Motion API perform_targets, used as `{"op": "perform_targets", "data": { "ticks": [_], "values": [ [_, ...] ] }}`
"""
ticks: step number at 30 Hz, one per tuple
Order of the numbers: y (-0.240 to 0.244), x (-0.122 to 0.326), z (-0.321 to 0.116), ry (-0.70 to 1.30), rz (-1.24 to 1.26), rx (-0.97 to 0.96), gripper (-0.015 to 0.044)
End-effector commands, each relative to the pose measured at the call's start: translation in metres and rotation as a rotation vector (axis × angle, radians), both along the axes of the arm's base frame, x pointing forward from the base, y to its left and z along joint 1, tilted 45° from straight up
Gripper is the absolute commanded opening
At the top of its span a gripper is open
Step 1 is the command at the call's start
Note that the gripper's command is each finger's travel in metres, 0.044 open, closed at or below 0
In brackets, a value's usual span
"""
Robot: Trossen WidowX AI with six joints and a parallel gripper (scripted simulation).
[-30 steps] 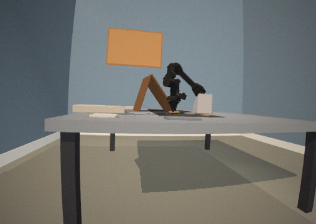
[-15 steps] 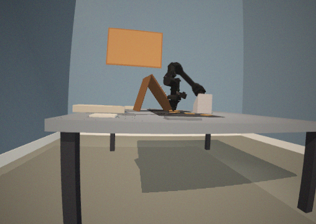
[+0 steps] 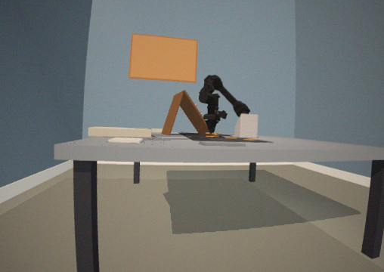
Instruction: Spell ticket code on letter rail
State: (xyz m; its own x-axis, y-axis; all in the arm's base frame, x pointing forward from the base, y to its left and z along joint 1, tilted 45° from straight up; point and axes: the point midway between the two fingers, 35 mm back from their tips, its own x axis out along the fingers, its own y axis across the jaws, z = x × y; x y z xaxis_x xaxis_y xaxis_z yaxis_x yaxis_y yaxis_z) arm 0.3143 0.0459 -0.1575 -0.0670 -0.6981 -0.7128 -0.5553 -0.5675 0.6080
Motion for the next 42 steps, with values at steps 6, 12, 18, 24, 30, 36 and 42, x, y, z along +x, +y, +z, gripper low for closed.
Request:
{"op": "perform_targets", "data": {
  "ticks": [6, 12, 18, 24, 30, 36, 42],
  "values": [
    [0.004, 0.001, 0.004, -0.004, -0.004, 0.005, 0.0000],
    [0.005, 0.001, 0.006, -0.004, -0.004, 0.005, 0.0000],
    [0.007, 0.003, 0.008, -0.134, -0.060, 0.009, 0.0000],
    [0.012, 0.007, 0.014, -0.311, -0.143, 0.030, 0.0000],
    [0.017, 0.011, 0.021, -0.485, -0.231, 0.062, 0.0000],
    [0.022, 0.014, 0.029, -0.655, -0.324, 0.105, 0.0000],
    [0.027, 0.016, 0.038, -0.821, -0.422, 0.158, 0.0000]
  ]
}}
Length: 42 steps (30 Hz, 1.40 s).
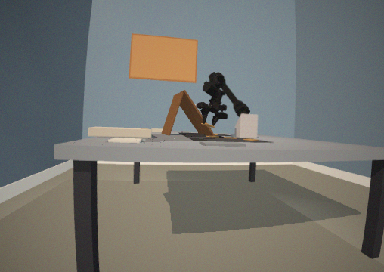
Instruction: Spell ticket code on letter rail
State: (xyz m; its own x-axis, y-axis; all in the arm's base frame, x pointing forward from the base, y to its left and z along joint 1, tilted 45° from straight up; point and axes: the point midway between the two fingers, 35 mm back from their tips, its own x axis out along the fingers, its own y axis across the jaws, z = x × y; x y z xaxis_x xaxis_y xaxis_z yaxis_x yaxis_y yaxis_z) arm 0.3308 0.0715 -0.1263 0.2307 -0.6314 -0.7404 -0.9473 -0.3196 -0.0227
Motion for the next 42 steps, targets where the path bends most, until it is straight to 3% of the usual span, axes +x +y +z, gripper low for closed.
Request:
{"op": "perform_targets", "data": {
  "ticks": [1, 42],
  "values": [
    [0.002, 0.000, 0.008, -0.133, -0.071, 0.042, 0.0000],
    [0.024, -0.006, 0.085, -1.144, -0.724, 0.708, 0.0000]
  ]
}}
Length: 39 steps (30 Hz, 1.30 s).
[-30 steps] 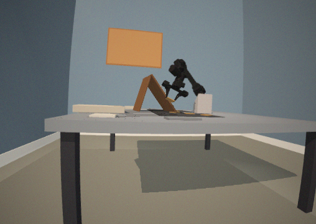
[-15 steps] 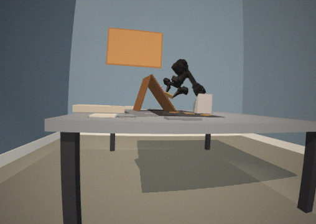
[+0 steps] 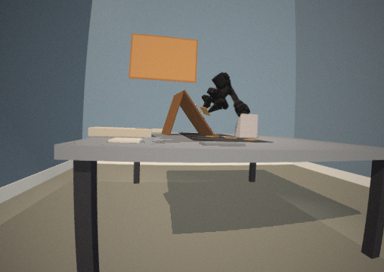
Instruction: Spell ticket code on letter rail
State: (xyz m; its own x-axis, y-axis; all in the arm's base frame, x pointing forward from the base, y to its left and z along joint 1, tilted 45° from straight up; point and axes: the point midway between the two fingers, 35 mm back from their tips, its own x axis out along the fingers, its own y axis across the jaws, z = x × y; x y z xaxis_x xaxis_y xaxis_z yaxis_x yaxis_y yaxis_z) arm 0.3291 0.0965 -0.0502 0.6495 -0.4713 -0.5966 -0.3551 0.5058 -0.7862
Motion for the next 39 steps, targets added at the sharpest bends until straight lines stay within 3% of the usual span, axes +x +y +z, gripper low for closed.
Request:
{"op": "perform_targets", "data": {
  "ticks": [1, 8, 39],
  "values": [
    [-0.001, -0.005, 0.011, -0.112, -0.063, 0.098, 0.0000],
    [0.000, -0.009, 0.024, -0.255, -0.141, 0.241, 0.0000],
    [-0.001, -0.009, 0.026, -0.259, -0.143, 0.245, 0.0000]
  ]
}}
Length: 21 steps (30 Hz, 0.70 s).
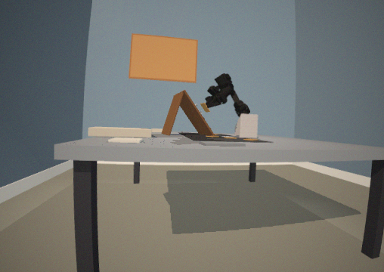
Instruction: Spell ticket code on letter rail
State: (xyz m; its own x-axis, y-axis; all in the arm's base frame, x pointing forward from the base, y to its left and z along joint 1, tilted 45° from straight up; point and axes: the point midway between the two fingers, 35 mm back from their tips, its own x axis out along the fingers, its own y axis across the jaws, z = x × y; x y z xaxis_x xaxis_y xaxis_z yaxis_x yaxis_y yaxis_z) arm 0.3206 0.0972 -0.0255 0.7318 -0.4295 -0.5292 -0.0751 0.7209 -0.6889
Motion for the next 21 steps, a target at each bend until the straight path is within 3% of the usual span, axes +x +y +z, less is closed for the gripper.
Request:
{"op": "perform_targets", "data": {
  "ticks": [1, 21],
  "values": [
    [-0.0019, -0.0001, 0.0017, -0.001, -0.002, -0.002, 0.0000],
    [-0.0093, -0.0003, 0.0087, -0.001, -0.002, -0.003, 0.0000]
  ]
}}
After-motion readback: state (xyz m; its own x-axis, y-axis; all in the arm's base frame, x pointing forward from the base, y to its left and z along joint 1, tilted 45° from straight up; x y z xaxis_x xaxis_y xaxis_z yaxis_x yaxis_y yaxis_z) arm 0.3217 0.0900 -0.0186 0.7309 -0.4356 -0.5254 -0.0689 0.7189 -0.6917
